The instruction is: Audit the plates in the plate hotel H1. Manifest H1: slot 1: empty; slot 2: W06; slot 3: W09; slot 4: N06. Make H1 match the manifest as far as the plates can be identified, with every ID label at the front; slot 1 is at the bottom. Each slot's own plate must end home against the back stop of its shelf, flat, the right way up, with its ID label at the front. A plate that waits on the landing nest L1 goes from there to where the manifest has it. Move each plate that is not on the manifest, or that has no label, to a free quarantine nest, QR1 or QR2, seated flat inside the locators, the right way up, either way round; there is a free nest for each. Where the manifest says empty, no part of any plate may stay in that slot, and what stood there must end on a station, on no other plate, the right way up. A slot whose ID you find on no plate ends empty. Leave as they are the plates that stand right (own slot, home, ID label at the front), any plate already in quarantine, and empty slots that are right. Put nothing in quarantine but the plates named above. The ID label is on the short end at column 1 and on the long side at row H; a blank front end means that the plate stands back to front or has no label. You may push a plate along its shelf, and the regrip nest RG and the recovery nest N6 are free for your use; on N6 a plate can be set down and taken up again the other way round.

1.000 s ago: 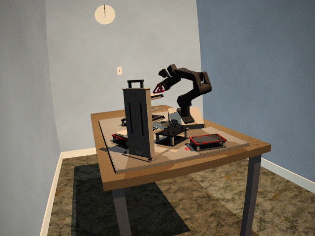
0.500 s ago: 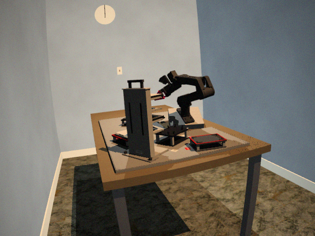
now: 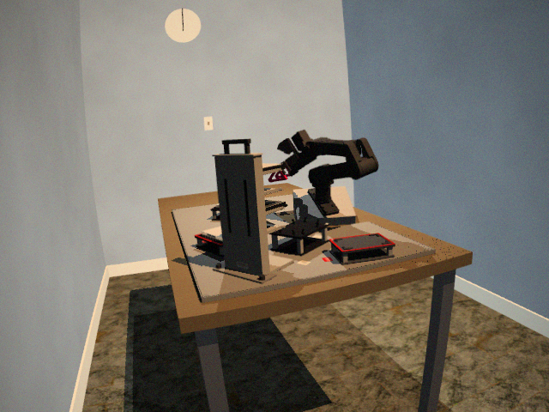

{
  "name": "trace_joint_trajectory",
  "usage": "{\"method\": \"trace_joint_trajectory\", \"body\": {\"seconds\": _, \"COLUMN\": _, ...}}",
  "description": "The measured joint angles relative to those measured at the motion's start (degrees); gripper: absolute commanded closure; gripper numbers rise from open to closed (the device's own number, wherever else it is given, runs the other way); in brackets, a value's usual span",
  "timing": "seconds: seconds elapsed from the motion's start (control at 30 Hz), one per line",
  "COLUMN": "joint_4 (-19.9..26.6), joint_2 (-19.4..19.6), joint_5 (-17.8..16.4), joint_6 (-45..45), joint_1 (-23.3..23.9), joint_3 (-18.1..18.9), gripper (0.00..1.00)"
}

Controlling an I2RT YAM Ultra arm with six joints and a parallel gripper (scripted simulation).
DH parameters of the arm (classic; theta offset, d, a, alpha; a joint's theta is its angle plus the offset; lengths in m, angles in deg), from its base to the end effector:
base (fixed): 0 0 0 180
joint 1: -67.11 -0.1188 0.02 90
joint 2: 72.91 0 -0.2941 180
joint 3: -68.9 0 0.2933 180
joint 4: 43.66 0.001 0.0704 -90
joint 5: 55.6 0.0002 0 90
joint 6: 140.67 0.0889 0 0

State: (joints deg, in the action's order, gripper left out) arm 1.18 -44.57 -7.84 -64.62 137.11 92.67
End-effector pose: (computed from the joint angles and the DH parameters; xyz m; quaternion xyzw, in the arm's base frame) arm 0.1057 -0.1126 0.1315 0.3008 0.8310 0.0349 0.4666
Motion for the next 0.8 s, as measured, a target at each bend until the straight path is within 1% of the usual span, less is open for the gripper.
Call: {"method": "trace_joint_trajectory", "body": {"seconds": 0.8, "joint_4": -0.48, "joint_2": -0.02, "joint_5": 0.22, "joint_6": 0.42, "joint_1": -0.24, "joint_3": 0.02, "gripper": 0.00}}
